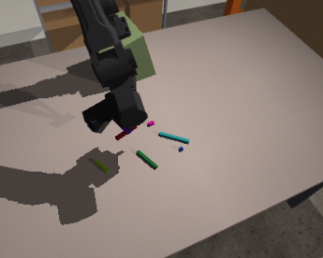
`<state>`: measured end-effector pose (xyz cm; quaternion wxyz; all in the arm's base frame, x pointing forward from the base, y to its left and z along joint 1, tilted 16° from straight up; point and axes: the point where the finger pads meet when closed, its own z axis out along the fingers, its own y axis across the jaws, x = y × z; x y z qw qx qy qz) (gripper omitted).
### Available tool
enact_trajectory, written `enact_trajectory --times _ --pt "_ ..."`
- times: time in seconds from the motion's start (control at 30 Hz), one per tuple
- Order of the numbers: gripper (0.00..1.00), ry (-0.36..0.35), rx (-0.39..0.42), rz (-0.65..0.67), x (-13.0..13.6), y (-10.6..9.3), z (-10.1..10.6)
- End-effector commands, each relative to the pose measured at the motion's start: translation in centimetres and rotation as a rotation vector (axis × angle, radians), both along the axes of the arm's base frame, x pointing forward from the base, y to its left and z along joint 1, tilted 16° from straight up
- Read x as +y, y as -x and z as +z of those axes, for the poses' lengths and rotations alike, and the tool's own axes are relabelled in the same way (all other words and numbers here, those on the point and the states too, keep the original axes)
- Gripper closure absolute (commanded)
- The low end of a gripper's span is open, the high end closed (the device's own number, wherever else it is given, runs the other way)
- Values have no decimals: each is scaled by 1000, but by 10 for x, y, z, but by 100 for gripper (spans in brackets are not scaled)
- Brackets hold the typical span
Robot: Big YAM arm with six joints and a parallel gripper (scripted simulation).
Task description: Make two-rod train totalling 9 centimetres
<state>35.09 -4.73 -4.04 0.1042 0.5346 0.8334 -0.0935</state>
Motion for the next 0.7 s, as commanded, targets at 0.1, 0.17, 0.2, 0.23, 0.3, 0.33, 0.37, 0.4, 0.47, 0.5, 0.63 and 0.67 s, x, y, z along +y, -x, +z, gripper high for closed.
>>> enact_trajectory --times 0.1,0.17,0.2,0.23,0.3,0.33,0.37,0.4,0.47,0.5,0.63,0.67 --pt "96 1 -42 -5 10 -20 25" --pt "96 1 -18 -5 10 -17 17" --pt "96 1 -23 -5 9 -17 19" --pt "96 1 -31 -5 9 -19 22" --pt "96 1 -43 -5 9 -21 24" --pt "96 1 -43 -5 9 -21 24" --pt "96 1 -43 -5 9 -21 24" --pt "96 1 -43 -5 9 -21 24" --pt "96 1 -43 -5 9 -21 24" --pt "96 1 -43 -5 9 -21 24" --pt "96 1 -43 -5 9 -21 24" --pt "96 1 -43 -5 9 -21 24"
